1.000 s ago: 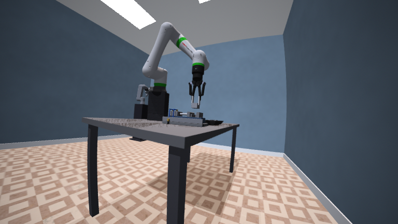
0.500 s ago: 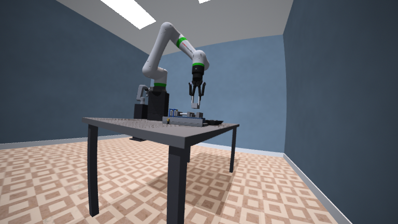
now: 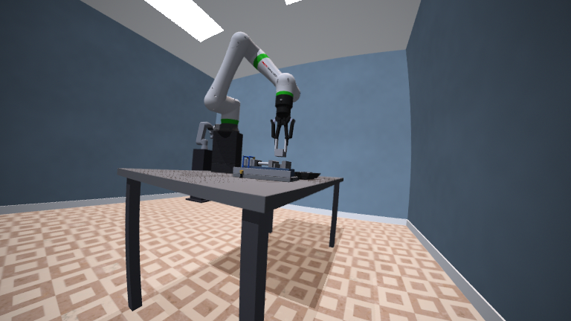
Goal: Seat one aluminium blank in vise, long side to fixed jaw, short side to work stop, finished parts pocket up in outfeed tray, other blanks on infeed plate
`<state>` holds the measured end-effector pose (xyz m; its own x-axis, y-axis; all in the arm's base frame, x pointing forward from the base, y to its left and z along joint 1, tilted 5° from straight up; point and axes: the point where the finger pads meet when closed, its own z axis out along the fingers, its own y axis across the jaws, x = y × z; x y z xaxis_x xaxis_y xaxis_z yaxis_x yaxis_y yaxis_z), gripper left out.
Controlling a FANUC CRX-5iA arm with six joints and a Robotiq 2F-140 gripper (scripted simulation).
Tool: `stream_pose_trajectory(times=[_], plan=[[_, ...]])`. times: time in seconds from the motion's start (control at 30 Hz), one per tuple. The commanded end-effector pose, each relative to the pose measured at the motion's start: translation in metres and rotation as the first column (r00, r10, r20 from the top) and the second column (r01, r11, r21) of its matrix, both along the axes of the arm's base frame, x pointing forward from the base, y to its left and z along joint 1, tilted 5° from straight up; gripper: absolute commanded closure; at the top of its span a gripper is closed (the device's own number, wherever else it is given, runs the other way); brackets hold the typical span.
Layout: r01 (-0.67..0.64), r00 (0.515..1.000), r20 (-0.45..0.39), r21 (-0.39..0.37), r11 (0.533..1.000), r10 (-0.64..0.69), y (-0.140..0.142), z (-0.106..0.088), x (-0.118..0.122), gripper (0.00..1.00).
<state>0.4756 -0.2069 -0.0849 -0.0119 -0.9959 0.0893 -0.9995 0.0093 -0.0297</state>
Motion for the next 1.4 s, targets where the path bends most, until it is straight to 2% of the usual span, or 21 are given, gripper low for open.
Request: stream_pose_trajectory(times=[0.0, 0.77, 1.37], plan=[[0.000, 1.000, 0.000, 0.000, 1.000, 0.000, 0.000, -0.001, 0.000, 1.00], [0.000, 1.000, 0.000, 0.000, 1.000, 0.000, -0.001, -0.015, 0.001, 1.00], [0.000, 1.000, 0.000, 0.000, 1.000, 0.000, -0.001, -0.017, 0.001, 1.00]])
